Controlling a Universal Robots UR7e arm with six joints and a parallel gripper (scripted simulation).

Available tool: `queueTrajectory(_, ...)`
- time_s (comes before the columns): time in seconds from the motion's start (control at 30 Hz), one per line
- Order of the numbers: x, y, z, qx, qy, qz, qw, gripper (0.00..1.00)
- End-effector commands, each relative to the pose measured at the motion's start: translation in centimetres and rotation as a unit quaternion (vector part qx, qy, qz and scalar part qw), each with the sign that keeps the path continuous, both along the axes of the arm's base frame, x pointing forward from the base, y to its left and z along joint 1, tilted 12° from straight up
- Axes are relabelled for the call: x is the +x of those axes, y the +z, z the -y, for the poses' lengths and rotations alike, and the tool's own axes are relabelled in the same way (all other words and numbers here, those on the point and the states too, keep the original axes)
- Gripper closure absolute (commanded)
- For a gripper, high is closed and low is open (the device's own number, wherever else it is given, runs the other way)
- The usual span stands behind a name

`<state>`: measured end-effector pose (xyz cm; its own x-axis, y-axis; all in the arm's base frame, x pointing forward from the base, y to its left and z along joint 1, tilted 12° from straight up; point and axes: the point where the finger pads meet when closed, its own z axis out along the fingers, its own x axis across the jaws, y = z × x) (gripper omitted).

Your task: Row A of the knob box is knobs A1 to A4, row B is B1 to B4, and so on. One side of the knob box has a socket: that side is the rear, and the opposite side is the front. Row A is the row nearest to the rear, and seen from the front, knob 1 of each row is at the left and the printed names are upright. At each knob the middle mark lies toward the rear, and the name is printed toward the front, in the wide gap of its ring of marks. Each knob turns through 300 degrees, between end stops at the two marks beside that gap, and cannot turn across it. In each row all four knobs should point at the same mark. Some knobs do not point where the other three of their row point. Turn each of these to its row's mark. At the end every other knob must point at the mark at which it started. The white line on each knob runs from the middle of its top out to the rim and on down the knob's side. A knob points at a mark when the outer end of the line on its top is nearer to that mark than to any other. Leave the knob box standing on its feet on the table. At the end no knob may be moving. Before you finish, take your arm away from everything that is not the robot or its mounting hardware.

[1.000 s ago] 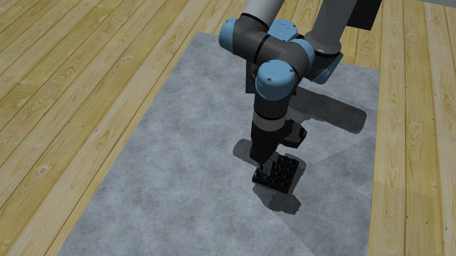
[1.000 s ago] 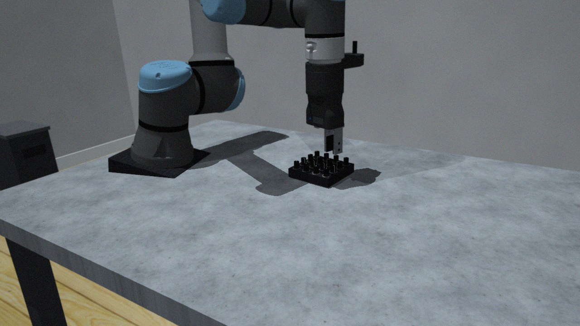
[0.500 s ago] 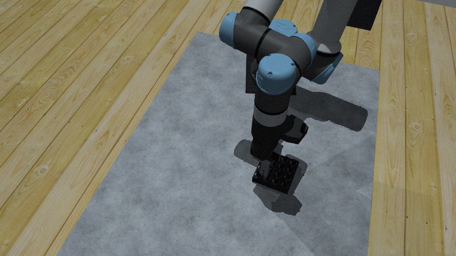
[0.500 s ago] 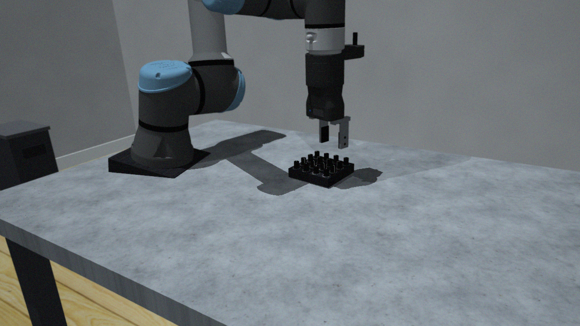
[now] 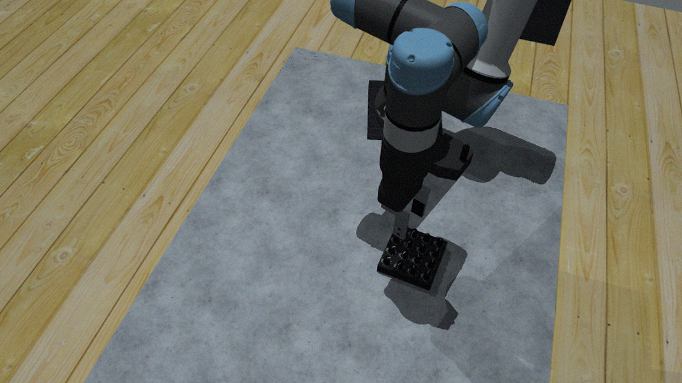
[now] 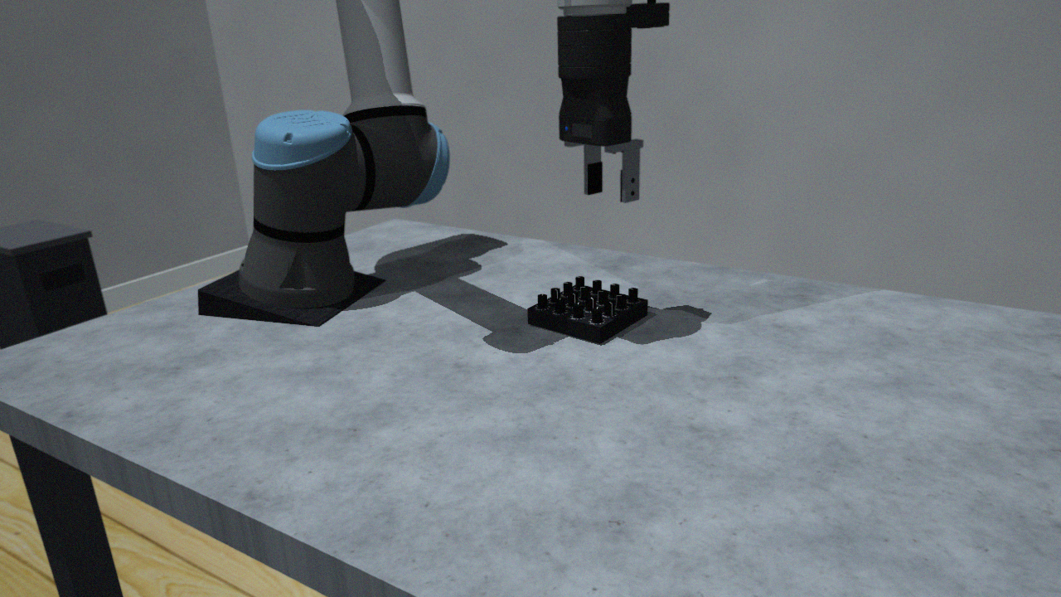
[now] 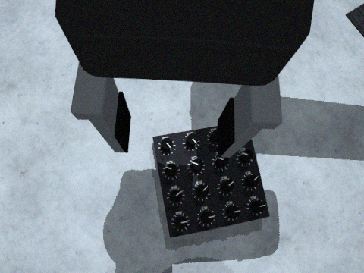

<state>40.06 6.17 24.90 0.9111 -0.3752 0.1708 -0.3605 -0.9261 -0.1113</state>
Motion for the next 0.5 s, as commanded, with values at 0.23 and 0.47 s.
queueTrajectory(0.23, -0.39, 1.75, 0.13, 0.001, 0.0, -0.002, 1.0, 0.0)
queueTrajectory(0.47, -0.39, 1.75, 0.13, 0.001, 0.0, -0.002, 1.0, 0.0)
